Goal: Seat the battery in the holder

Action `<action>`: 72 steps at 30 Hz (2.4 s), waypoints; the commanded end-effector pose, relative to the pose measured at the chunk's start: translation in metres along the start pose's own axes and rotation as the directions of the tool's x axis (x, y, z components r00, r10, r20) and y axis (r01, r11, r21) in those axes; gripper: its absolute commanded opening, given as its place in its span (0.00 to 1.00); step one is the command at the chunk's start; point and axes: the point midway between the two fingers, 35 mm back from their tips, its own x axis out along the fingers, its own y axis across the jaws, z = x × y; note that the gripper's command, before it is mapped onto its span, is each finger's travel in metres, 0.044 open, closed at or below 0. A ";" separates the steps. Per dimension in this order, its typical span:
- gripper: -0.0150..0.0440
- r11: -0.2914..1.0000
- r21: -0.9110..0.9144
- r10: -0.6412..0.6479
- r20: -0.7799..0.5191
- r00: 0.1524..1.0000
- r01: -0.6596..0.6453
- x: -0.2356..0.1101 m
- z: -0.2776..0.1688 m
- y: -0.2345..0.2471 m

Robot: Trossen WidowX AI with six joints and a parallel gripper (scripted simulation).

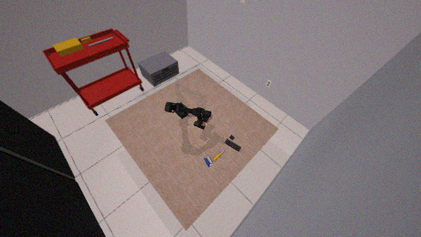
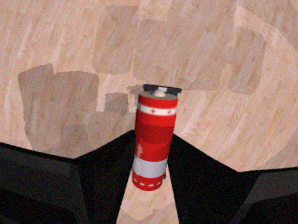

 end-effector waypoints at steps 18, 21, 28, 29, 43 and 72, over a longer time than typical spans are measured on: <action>0.39 1.000 -0.008 0.016 0.171 0.985 -0.015 0.026 -0.003 -0.006; 0.39 1.000 -0.009 0.019 0.188 0.982 -0.017 0.028 -0.003 -0.005; 0.39 1.000 -0.012 0.024 0.226 0.974 -0.022 0.032 -0.005 -0.005; 0.39 1.000 -0.013 0.025 0.232 0.972 -0.022 0.032 -0.005 -0.005; 0.39 1.000 -0.020 0.029 0.310 0.950 -0.025 0.038 -0.008 -0.005; 0.39 0.999 -0.030 0.030 0.402 0.915 -0.019 0.043 -0.023 -0.007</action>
